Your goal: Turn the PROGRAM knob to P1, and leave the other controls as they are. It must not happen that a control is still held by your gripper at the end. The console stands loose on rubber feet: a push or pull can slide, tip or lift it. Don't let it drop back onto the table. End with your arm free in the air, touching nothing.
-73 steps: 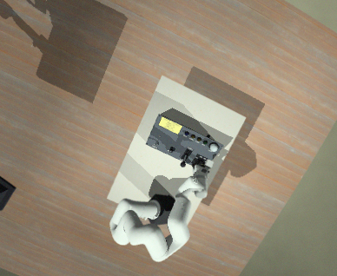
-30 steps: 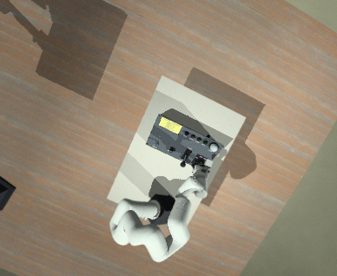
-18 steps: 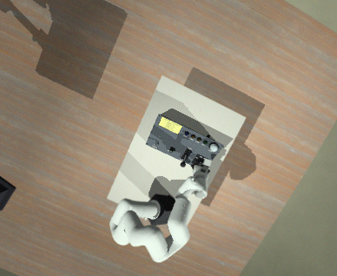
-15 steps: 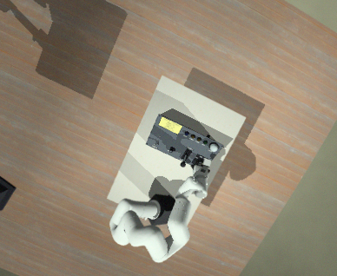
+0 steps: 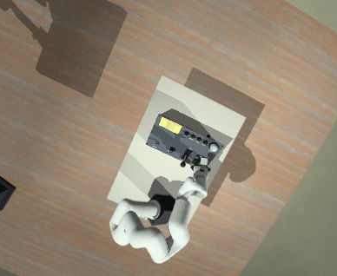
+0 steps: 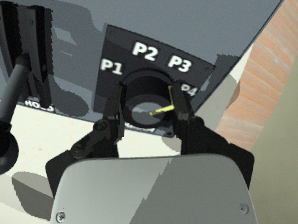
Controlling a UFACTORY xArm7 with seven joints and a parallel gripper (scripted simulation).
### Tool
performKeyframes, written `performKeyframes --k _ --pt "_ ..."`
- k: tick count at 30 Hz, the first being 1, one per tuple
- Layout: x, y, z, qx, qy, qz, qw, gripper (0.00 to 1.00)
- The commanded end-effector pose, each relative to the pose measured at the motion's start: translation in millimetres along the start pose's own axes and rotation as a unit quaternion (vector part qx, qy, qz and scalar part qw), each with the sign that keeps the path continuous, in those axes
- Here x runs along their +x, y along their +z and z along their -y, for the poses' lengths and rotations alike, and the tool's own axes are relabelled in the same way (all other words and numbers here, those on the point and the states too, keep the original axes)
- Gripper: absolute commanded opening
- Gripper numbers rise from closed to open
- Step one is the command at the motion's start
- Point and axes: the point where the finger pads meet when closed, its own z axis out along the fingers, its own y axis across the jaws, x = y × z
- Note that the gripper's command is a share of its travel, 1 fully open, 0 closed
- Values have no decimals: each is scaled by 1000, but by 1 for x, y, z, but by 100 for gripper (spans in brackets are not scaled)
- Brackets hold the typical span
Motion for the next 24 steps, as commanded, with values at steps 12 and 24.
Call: performKeyframes --k 12,24 --pt "1 -1 -1 -2 -141 -1 990 0" --pt "1 -1 -1 -2 -261 -1 965 0"
